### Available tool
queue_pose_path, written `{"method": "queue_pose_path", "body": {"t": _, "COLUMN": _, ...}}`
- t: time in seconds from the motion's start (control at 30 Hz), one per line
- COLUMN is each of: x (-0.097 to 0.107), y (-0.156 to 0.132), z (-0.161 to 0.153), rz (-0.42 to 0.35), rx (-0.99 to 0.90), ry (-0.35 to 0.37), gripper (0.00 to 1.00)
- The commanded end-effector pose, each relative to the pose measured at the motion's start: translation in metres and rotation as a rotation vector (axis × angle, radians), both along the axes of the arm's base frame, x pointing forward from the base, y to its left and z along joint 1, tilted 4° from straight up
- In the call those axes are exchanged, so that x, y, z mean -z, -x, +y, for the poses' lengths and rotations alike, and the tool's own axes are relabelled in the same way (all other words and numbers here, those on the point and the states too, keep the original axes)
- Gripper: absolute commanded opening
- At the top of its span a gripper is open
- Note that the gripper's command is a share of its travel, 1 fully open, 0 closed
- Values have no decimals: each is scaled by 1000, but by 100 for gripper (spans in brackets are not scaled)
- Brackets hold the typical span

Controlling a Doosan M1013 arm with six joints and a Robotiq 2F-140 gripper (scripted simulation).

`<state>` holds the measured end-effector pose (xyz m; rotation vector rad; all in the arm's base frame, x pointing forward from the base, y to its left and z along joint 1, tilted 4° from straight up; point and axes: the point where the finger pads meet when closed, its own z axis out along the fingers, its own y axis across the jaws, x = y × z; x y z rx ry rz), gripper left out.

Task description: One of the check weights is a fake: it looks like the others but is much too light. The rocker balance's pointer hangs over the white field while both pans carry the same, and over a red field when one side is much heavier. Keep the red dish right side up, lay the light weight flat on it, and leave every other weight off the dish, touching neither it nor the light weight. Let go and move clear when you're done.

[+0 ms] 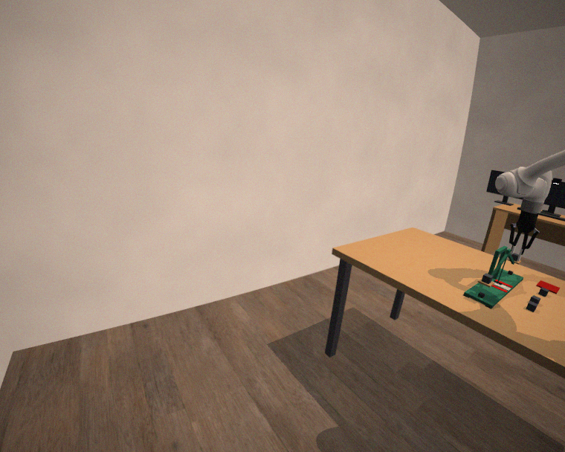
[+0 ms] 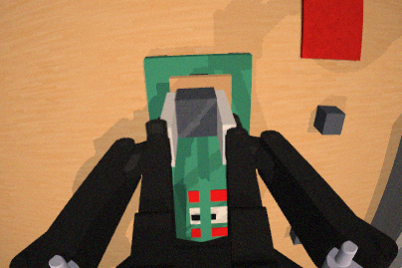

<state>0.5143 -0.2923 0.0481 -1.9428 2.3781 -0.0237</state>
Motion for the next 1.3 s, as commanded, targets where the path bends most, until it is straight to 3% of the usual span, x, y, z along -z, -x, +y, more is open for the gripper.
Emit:
{"method": "queue_pose_path", "body": {"t": 0.0, "x": 4, "y": -1, "z": 2, "rz": -3, "rx": 4, "ry": -3, "gripper": 24}}
{"method": "queue_pose_path", "body": {"t": 0.2, "x": 4, "y": -1, "z": 2, "rz": -3, "rx": 4, "ry": -3, "gripper": 24}}
{"method": "queue_pose_path", "body": {"t": 0.63, "x": 4, "y": -1, "z": 2, "rz": -3, "rx": 4, "ry": -3, "gripper": 35}}
{"method": "queue_pose_path", "body": {"t": 1.27, "x": -3, "y": -1, "z": 2, "rz": -3, "rx": 4, "ry": -3, "gripper": 35}}
